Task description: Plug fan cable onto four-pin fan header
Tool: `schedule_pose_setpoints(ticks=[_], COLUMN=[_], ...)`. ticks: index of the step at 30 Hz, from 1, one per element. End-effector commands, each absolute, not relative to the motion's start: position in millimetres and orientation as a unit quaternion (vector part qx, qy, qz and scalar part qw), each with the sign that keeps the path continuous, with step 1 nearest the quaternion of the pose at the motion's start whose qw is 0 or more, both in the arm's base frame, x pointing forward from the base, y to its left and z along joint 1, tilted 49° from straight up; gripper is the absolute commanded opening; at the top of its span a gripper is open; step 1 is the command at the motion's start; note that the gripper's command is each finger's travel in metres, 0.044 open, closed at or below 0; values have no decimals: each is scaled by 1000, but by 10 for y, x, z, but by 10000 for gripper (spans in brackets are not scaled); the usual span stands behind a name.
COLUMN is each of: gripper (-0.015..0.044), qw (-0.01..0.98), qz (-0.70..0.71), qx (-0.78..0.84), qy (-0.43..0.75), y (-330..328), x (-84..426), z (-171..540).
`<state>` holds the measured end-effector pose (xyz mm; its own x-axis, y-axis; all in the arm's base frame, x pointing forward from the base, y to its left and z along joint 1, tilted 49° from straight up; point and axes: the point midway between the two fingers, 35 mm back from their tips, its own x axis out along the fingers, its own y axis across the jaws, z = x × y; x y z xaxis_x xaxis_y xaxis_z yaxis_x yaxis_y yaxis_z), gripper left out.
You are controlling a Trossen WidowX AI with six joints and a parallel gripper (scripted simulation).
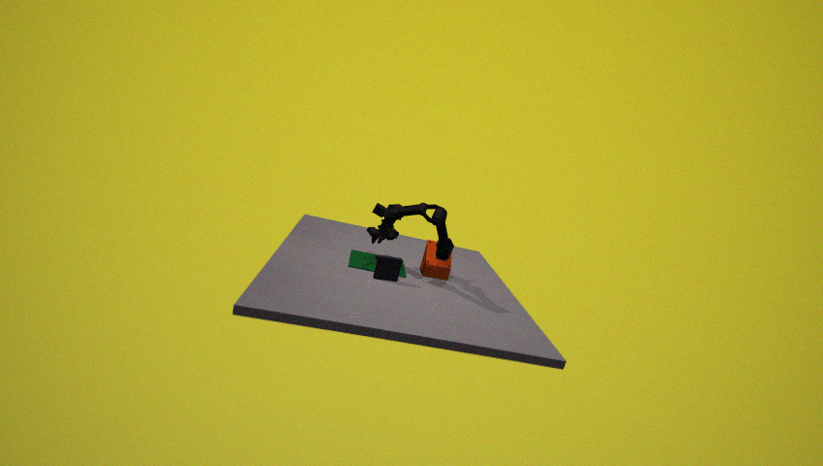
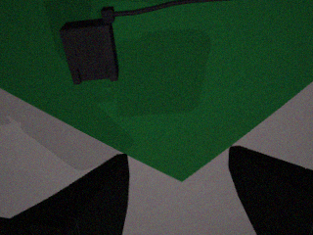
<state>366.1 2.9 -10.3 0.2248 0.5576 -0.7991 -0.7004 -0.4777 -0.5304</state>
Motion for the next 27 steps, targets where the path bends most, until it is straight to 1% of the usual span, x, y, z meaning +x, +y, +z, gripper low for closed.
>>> schedule_pose_setpoints(ticks=[1,7,13,27], gripper=[210,210,210,210], qw=[499,499,499,499], qz=[660,661,661,661], qx=[-561,-559,-559,-558], qy=[38,37,36,36], y=[-59,-43,292,393], x=[3215,3197,3169,3168], z=[-285,-308,-598,-690])
